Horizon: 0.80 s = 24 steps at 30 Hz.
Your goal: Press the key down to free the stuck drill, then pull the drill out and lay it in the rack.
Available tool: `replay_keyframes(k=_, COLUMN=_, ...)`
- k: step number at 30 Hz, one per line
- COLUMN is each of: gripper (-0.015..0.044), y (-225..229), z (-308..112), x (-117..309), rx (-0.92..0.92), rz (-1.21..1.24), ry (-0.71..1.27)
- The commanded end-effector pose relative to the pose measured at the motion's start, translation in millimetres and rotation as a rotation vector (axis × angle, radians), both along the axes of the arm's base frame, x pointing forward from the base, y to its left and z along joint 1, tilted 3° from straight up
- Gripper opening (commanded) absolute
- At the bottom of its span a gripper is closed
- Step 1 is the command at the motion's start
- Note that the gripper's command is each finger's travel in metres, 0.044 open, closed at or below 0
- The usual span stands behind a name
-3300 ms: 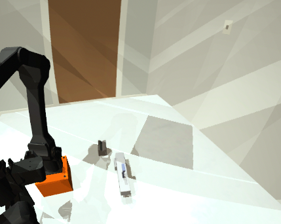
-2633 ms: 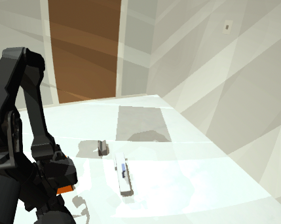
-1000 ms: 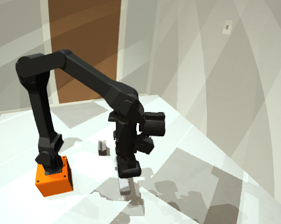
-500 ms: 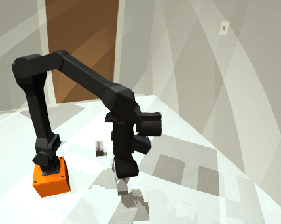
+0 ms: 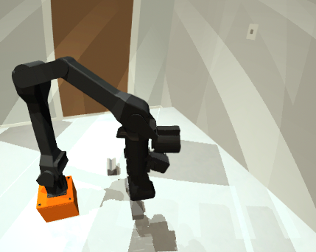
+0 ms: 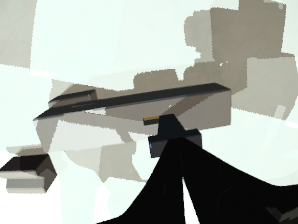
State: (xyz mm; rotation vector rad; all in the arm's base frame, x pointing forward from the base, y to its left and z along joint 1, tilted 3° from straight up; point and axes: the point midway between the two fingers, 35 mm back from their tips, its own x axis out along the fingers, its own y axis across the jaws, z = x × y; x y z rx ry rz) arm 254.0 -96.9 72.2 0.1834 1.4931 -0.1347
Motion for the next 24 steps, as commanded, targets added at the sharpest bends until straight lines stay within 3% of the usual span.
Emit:
replay_keyframes(k=1, gripper=0.0, y=1.5, z=-12.9, x=-6.2, rx=0.01, rz=-0.002, ry=0.034)
replay_keyframes(k=24, gripper=0.0, y=2.0, z=-22.7, x=-6.9, rx=0.01, rz=-0.002, ry=0.034)
